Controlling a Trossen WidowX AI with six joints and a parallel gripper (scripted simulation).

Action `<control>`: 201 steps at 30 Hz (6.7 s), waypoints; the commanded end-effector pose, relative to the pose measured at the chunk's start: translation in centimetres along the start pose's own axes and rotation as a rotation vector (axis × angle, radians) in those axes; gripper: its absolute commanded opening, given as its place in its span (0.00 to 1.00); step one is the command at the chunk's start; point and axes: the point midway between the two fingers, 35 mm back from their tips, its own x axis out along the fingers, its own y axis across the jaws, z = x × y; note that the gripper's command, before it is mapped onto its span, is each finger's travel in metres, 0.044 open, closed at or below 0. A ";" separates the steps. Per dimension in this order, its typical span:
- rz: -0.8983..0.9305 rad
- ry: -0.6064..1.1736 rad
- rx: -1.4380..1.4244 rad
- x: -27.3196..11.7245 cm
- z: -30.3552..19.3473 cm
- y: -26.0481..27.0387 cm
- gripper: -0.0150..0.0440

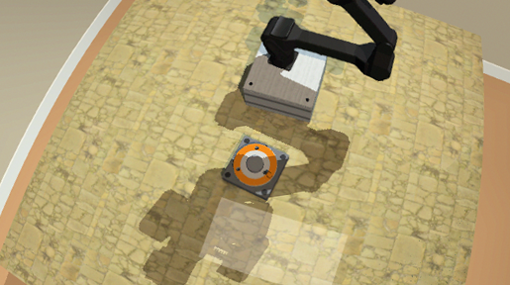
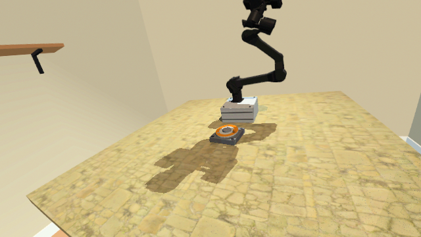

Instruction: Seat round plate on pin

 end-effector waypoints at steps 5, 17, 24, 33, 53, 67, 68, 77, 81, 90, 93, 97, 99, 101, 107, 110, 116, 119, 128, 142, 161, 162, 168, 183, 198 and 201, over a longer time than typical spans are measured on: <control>0.276 -0.098 0.117 -0.2 2.7 8.9 0.71; 0.895 -0.245 0.389 -8.4 9.9 24.2 0.25; 1.319 -0.343 0.582 -18.4 16.1 29.0 0.25; 1.837 -0.397 0.775 -31.6 21.8 28.0 0.25; 3.108 -0.514 0.438 -57.2 19.9 4.7 0.25; 3.369 -0.470 -0.850 -60.8 4.9 -11.2 0.25; 3.345 -0.466 -0.930 -60.6 3.9 -11.8 0.25; 3.336 -0.465 -0.957 -60.7 3.2 -12.2 0.25; 3.336 -0.465 -0.957 -62.8 1.8 -12.9 0.25; 3.336 -0.465 -0.958 -64.1 0.6 -13.4 0.25; 3.336 -0.465 -0.958 -63.8 0.4 -13.5 0.25; 3.336 -0.465 -0.959 -63.4 -0.2 -13.6 0.25; 3.336 -0.465 -0.960 -63.3 -0.4 -13.7 0.25; 3.336 -0.465 -0.960 -63.2 -0.7 -13.8 0.25; 3.336 -0.465 -0.961 -62.8 -1.3 -13.8 0.25; 3.335 -0.465 -0.962 -62.6 -1.5 -13.8 0.25; 3.335 -0.465 -0.963 -62.3 -2.1 -13.6 0.25; 3.335 -0.465 -0.963 -62.1 -2.3 -13.5 0.25; 3.335 -0.465 -0.965 -61.7 -3.1 -13.2 0.25; 3.333 -0.466 -0.966 -61.1 -4.2 -12.3 0.25; 3.331 -0.467 -0.968 -60.5 -5.4 -10.2 0.25; 3.331 -0.467 -0.968 -60.5 -5.4 -10.1 0.25; 3.331 -0.467 -0.968 -60.5 -5.6 -9.6 0.25; 3.330 -0.468 -0.968 -60.7 -5.8 -8.7 0.25; 3.330 -0.468 -0.968 -57.1 -3.7 -7.3 0.25; 3.326 -0.459 -0.978 -57.7 -4.2 -7.5 0.25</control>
